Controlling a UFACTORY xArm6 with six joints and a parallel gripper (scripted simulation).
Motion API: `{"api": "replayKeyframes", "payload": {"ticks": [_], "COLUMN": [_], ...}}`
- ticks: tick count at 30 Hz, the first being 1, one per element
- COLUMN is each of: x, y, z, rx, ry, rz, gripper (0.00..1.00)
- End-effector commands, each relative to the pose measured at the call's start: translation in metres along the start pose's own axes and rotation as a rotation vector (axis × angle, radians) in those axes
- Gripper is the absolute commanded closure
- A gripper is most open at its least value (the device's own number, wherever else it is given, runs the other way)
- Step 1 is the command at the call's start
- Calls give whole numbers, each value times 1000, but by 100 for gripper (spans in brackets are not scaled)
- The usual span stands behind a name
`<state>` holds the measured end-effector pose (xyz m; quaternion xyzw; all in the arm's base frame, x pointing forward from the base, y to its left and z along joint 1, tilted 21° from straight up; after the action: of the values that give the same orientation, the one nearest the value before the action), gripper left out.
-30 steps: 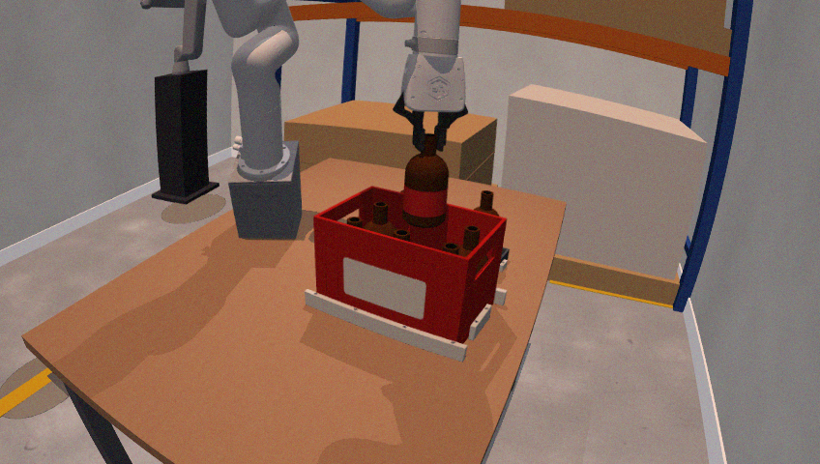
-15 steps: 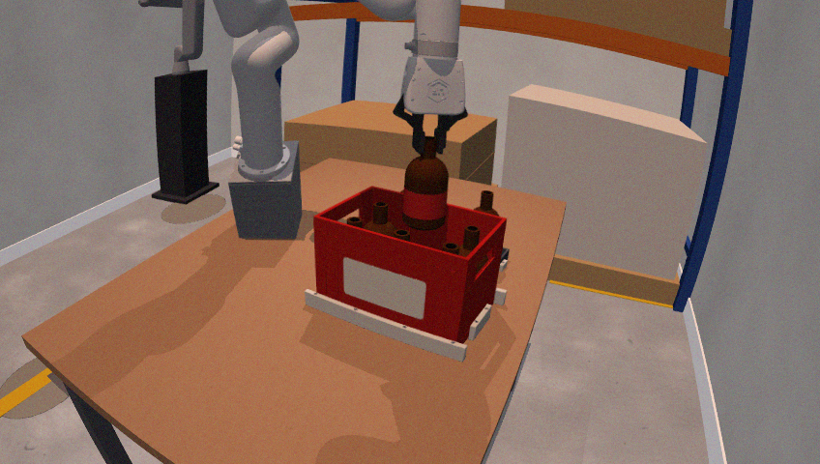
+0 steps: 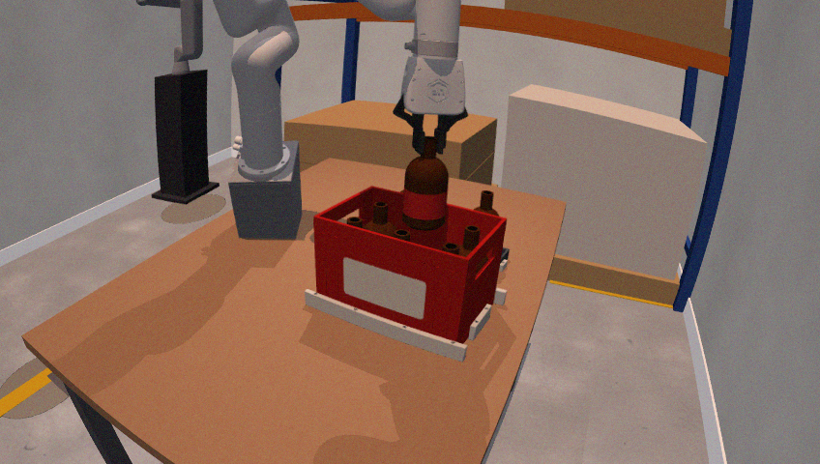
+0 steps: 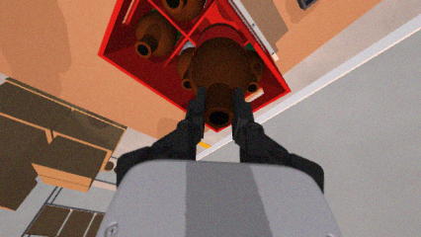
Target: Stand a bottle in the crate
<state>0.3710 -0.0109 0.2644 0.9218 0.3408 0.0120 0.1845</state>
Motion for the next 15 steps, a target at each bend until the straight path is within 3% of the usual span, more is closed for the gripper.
{"api": "replayKeyframes", "payload": {"ticks": [1, 15], "x": [1, 1], "y": [1, 1], "z": [-1, 4], "rx": [-2, -2], "ry": [3, 3], "rz": [1, 1], "gripper": [100, 100]}}
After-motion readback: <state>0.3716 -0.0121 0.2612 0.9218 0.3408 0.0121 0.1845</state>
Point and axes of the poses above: the point where the finger pads meet when closed, its own z axis out along the fingers, its own x axis across the jaws, y = z × x, the point moved 8 cm from there along -z, back along the fingers, and after that the axes turned 6 degrees about -z, right-handed, at the moved point
